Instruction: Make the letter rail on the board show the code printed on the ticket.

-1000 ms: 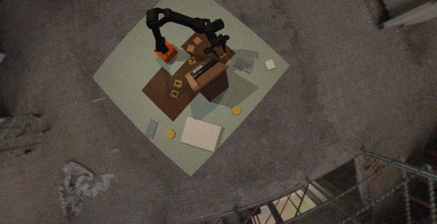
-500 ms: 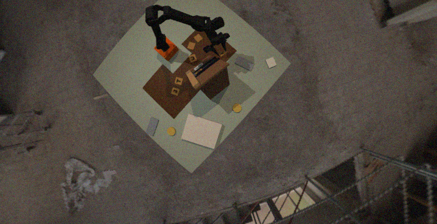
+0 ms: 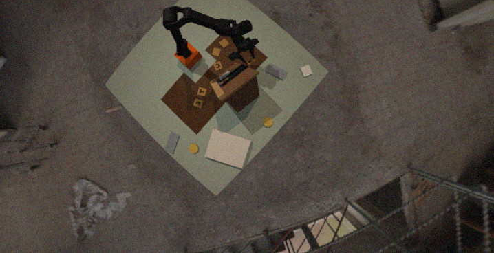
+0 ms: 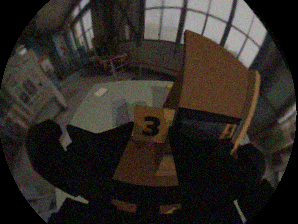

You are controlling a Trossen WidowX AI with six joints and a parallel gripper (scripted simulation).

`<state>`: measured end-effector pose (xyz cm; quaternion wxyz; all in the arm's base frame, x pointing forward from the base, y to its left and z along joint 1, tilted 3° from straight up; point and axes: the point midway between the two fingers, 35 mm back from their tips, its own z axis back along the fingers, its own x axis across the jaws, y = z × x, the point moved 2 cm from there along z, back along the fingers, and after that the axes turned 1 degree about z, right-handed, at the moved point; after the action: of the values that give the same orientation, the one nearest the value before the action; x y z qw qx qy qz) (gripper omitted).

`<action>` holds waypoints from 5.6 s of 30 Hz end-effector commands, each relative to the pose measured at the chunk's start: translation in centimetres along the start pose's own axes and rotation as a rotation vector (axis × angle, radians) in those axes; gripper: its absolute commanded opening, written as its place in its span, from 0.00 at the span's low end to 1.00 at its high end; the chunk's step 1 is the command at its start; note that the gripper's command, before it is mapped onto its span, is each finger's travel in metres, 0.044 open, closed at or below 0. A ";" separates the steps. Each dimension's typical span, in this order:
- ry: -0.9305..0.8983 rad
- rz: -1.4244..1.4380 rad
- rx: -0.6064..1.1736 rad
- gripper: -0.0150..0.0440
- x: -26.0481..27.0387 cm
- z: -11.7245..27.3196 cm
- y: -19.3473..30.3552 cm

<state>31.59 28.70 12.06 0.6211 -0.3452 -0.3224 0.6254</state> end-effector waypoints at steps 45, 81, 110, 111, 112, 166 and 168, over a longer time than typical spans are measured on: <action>0.000 0.009 0.002 0.25 -2.6 0.0 0.2; 0.001 0.011 0.002 0.25 -4.4 -0.1 0.3; 0.002 0.012 0.001 0.25 -5.6 -0.1 0.3; 0.002 0.012 0.001 0.25 -5.6 -0.1 0.3; 0.002 0.012 0.001 0.25 -5.6 -0.2 0.3; 0.004 0.015 0.001 0.25 -9.4 -0.1 0.3; 0.004 0.015 0.001 0.25 -9.6 -0.1 0.3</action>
<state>31.55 19.53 12.08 0.6194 -0.3482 -0.3191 0.6271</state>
